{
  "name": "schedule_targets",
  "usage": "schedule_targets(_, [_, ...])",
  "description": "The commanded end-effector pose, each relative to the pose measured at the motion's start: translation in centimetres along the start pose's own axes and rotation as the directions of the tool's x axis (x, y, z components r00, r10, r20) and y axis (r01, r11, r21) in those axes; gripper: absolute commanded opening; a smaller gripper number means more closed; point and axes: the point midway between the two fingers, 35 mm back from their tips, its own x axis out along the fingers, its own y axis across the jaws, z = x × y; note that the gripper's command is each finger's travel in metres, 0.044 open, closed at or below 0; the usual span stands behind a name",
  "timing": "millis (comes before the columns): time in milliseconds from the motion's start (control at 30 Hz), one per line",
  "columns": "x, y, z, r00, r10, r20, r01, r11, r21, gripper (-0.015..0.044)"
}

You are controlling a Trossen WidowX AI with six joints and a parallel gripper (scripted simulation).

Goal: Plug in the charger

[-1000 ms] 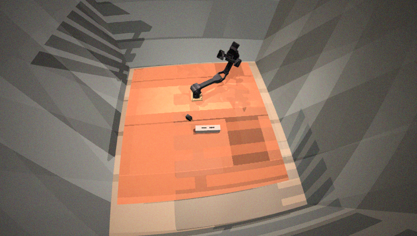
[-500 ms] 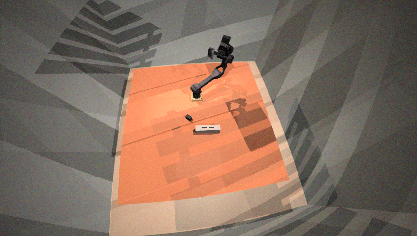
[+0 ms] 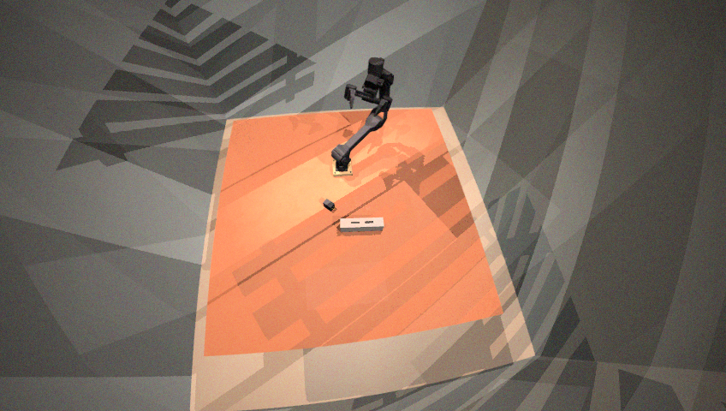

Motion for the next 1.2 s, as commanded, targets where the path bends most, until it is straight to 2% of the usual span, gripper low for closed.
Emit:
schedule_targets(0, [1.9,-1.6,-0.3,0.998,0.005,-0.059,-0.006,1.0,-0.008,0.044])
schedule_targets(600, [10.0,-6.5,-3.3,0.948,0.063,-0.312,-0.091,0.993,-0.079,0.044])
schedule_targets(1167, [17.1,-8.5,-8.6,0.829,0.124,-0.545,-0.243,0.958,-0.151,0.044])
